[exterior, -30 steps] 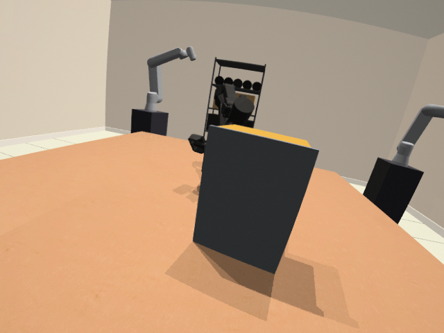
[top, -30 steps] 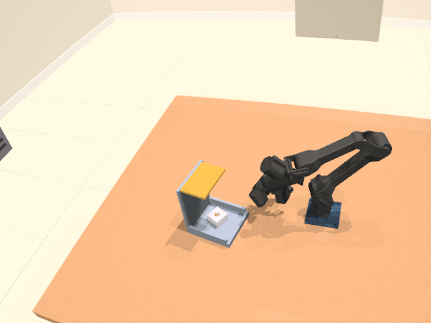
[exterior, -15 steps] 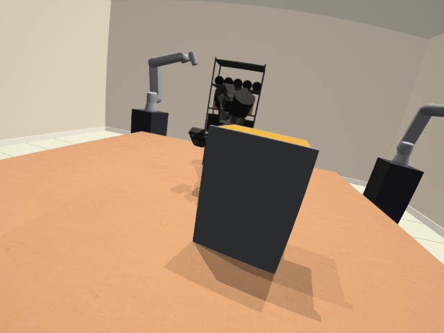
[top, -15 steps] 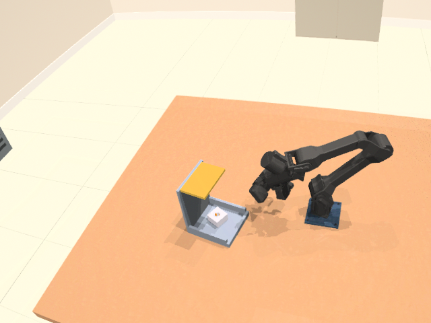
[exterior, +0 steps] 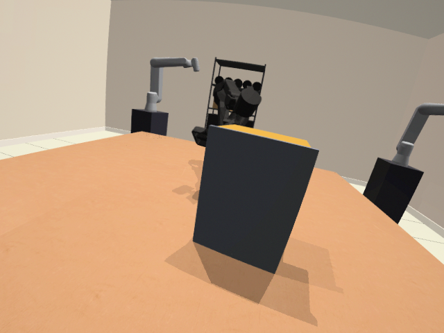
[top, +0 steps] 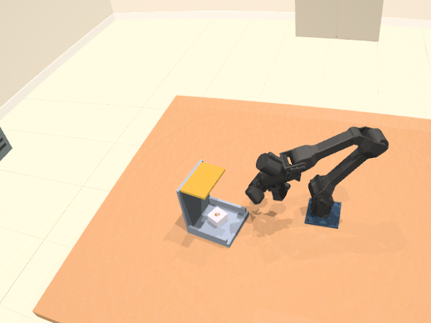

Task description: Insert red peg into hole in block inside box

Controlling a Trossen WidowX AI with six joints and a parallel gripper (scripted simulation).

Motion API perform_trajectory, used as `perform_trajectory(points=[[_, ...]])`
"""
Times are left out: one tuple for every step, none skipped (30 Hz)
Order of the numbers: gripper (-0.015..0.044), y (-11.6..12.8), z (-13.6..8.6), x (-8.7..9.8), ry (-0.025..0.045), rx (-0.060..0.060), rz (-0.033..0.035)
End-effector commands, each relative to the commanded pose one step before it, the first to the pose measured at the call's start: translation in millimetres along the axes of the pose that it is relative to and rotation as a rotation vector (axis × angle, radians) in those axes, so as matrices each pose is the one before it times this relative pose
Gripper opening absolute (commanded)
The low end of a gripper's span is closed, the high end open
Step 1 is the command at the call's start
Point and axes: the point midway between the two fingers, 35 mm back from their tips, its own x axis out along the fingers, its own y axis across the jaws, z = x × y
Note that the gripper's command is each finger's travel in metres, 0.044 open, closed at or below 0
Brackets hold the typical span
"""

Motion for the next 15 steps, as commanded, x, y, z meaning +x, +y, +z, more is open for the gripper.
perform_trajectory(points=[[0.0000,-6.02,-5.36,0.34,0.00437,0.0090,-0.00052],[0.0000,-1.30,-0.54,0.22,-0.00043,0.0003,-0.00004],[0.0000,-1.31,-0.53,0.23,-0.00041,0.0002,-0.00004],[0.0000,-1.32,-0.52,0.23,-0.00039,0.0002,-0.00004],[0.0000,-1.33,-0.51,0.23,-0.00038,0.0002,-0.00004],[0.0000,-1.34,-0.50,0.23,-0.00036,0.0002,-0.00004],[0.0000,-1.35,-0.49,0.24,-0.00034,0.0002,-0.00004],[0.0000,-1.36,-0.48,0.24,-0.00033,0.0002,-0.00004],[0.0000,-1.37,-0.47,0.24,-0.00031,0.0002,-0.00004],[0.0000,-1.38,-0.46,0.24,-0.00030,0.0002,-0.00004],[0.0000,-1.39,-0.45,0.25,-0.00028,0.0002,-0.00004],[0.0000,-1.40,-0.44,0.25,-0.00026,0.0002,-0.00004],[0.0000,-1.41,-0.43,0.25,-0.00025,0.0002,-0.00004],[0.0000,-1.42,-0.42,0.25,-0.00023,0.0002,-0.00004],[0.0000,-1.43,-0.41,0.26,-0.00021,0.0002,-0.00004]])
